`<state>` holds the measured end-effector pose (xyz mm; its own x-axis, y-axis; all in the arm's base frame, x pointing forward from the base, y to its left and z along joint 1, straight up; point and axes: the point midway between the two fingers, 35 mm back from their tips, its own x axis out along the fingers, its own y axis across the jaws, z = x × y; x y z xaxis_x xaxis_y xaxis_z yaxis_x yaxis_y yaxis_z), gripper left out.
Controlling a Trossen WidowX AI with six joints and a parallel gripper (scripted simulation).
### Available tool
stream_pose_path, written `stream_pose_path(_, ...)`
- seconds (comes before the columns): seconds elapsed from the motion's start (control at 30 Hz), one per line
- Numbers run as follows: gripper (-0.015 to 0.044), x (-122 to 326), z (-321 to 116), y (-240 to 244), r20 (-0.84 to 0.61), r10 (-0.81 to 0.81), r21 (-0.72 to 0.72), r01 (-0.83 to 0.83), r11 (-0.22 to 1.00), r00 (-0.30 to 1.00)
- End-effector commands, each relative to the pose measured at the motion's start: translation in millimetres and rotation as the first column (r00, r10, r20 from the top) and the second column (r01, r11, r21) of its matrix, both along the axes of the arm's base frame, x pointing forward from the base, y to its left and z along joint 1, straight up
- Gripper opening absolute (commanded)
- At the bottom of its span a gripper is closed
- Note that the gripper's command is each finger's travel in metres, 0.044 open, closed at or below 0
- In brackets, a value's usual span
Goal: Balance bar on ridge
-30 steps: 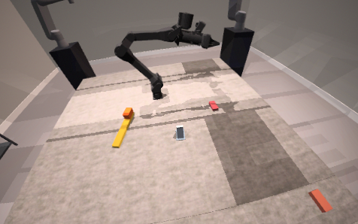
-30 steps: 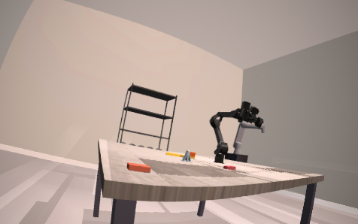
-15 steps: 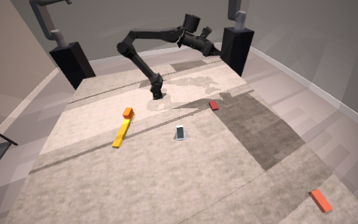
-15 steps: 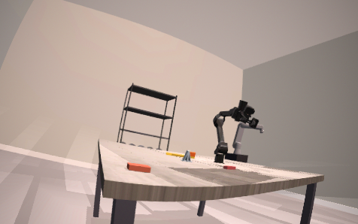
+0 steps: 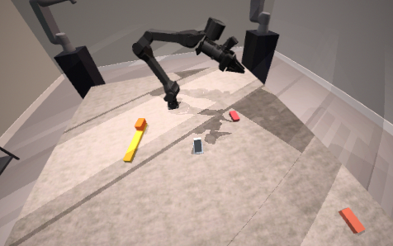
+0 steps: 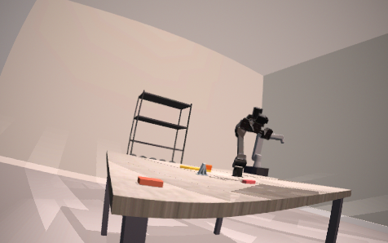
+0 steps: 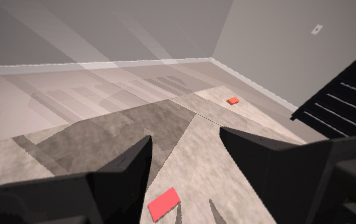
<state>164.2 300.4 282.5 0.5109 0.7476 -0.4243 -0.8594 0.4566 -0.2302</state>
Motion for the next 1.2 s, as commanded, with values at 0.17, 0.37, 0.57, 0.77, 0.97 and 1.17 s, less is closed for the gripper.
stream_pose_path(0.17,0.0315,35,-11,-18,-0.021,-0.103,-0.070,0.101,0.992,0.994)
stream_pose_path(0.37,0.0315,59,-19,-36,-0.040,-0.181,-0.121,0.175,0.977,0.983)
stream_pose_path(0.57,0.0315,81,-28,-56,-0.057,-0.253,-0.173,0.240,0.955,0.966)
stream_pose_path(0.77,0.0315,101,-37,-77,-0.076,-0.324,-0.223,0.301,0.927,0.943)
stream_pose_path(0.97,0.0315,119,-44,-102,-0.095,-0.398,-0.269,0.362,0.893,0.912)
stream_pose_path(1.17,0.0315,134,-52,-127,-0.116,-0.470,-0.314,0.416,0.853,0.875)
